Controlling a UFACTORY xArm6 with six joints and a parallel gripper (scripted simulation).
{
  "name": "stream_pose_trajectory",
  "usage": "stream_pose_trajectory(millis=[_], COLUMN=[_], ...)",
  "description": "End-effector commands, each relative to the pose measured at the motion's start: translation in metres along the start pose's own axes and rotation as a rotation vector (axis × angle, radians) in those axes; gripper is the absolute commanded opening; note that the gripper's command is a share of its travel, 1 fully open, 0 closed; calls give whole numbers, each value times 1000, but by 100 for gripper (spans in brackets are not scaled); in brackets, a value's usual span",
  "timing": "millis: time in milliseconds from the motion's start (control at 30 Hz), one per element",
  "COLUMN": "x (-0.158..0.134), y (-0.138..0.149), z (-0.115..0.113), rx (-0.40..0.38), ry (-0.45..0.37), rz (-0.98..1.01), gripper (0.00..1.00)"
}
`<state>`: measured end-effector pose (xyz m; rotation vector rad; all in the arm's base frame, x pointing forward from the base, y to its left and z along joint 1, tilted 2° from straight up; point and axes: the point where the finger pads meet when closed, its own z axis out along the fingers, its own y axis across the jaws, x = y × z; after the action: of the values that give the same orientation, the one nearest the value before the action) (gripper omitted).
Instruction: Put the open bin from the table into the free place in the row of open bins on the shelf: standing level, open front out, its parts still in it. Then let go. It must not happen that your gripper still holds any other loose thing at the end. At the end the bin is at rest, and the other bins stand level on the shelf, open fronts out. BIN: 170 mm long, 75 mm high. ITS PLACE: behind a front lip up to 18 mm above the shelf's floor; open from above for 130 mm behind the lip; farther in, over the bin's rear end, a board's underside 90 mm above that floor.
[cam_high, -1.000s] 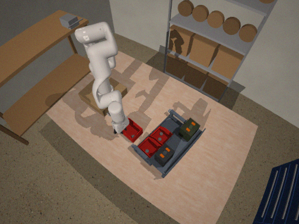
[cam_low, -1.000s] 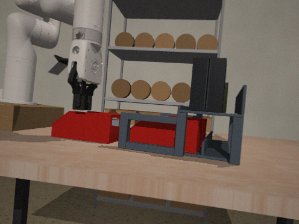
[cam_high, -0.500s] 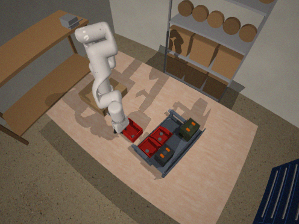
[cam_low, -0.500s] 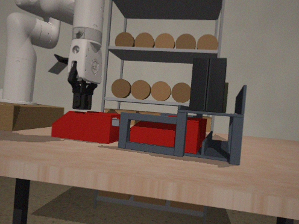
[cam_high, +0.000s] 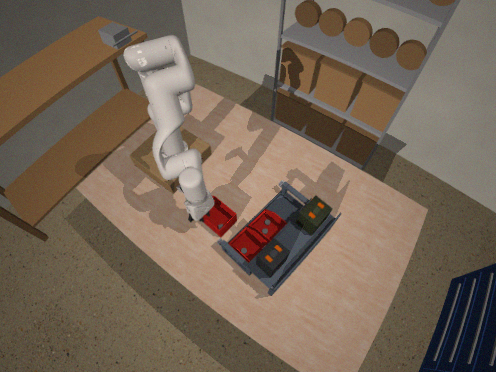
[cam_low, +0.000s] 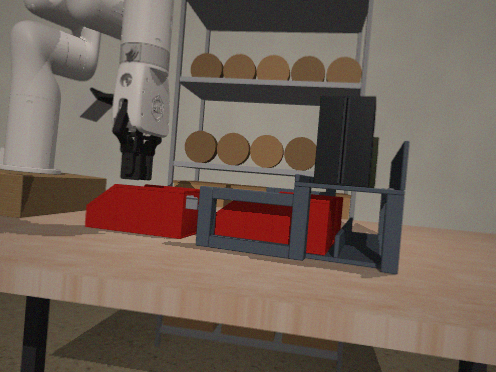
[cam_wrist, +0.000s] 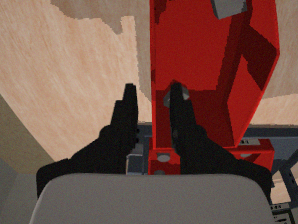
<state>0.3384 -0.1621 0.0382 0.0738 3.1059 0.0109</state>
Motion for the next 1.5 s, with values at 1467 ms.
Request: stream_pose_trajectory(millis=[1467], x=[-2], y=[-1], z=[5], rx=[2], ry=[-4], rz=[0], gripper=[28])
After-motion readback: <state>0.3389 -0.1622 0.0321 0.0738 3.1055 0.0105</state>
